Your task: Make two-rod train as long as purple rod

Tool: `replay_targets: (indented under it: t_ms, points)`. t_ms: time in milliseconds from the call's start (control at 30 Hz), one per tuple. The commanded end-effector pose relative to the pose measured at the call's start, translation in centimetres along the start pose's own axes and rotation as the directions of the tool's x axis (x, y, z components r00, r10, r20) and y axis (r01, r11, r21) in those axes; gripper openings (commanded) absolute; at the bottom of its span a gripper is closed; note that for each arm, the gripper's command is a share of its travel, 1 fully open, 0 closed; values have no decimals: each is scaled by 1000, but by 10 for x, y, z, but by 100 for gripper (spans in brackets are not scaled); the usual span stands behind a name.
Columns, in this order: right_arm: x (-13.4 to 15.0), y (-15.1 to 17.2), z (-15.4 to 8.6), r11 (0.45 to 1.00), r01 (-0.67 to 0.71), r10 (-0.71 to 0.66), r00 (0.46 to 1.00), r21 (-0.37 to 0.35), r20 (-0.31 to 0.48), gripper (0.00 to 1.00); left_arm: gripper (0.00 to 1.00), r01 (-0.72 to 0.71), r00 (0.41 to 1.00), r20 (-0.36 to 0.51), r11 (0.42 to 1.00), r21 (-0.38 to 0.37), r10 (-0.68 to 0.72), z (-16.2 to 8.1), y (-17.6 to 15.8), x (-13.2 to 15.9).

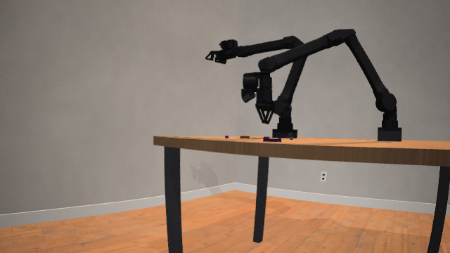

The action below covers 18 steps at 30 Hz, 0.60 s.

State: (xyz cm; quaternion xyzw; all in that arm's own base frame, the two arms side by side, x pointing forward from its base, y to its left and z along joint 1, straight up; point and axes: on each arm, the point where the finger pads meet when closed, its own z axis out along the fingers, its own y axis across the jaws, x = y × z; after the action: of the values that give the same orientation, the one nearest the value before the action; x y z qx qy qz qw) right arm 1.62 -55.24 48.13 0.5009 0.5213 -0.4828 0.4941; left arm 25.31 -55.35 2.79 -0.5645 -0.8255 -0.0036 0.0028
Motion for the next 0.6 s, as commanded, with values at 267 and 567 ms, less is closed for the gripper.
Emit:
replay_targets:
  t_ms: [267, 567]
  points:
    - [-19, -7, -9, 1000, -9, 8, 999, 14, 45, 100, 100, -371, 928, 38, 929, -12, 371, -21, 19, -41]
    - [-19, -7, -9, 1000, -9, 8, 999, 14, 45, 100, 100, -574, 818, 34, 819, -21, 574, -20, 27, -54]
